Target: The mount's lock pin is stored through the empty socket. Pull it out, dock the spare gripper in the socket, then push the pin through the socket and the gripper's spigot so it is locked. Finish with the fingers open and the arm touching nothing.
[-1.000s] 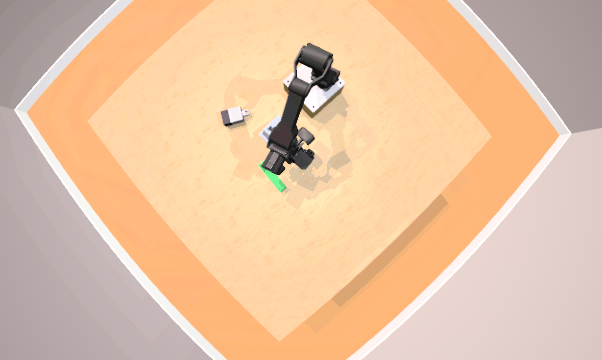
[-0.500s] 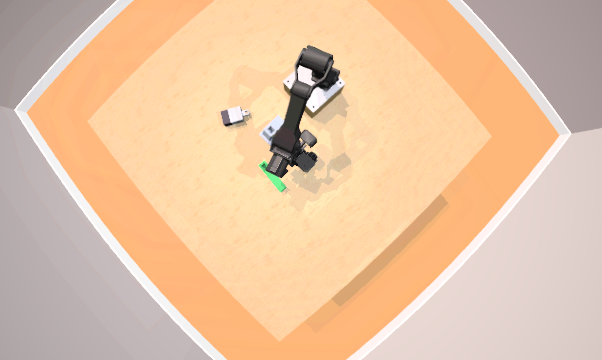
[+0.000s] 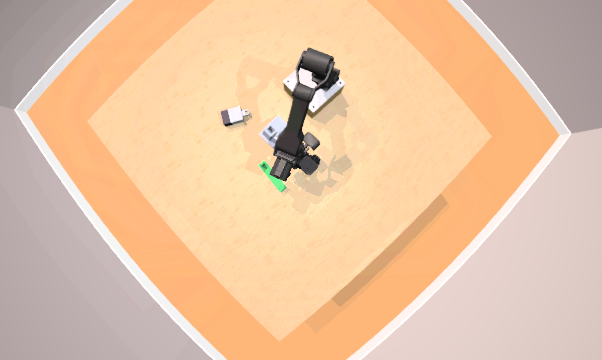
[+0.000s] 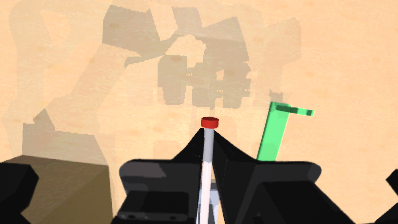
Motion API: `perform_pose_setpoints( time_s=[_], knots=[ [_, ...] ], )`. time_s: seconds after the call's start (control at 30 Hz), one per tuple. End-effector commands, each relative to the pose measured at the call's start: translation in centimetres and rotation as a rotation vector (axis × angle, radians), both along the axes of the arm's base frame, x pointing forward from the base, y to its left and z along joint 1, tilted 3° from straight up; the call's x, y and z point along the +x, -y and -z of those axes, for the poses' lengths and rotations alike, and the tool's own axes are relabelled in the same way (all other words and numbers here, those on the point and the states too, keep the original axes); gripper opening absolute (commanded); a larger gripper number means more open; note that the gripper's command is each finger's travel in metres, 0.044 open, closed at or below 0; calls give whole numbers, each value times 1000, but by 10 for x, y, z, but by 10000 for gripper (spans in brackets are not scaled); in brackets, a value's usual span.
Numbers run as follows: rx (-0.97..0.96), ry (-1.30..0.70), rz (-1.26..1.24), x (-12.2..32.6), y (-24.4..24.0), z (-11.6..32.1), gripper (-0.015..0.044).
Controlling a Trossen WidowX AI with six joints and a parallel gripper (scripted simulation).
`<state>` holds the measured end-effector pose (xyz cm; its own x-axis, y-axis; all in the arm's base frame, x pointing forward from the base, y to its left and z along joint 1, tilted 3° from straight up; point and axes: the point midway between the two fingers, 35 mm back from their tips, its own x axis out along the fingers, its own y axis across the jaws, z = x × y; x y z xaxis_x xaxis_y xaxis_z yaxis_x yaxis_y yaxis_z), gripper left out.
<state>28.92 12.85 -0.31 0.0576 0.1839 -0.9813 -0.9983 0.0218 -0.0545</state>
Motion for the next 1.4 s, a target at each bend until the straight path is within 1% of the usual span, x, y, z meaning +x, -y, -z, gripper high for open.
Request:
perform_pose_setpoints(
  time_s=[0.0,1.03,1.37],
  knots=[
    [-3,1,4,1,-3,-1,0],
    [-7,-11,3,2,-30,-8,0],
    [-11,-27,-3,-4,-28,-24,0]
  ],
)
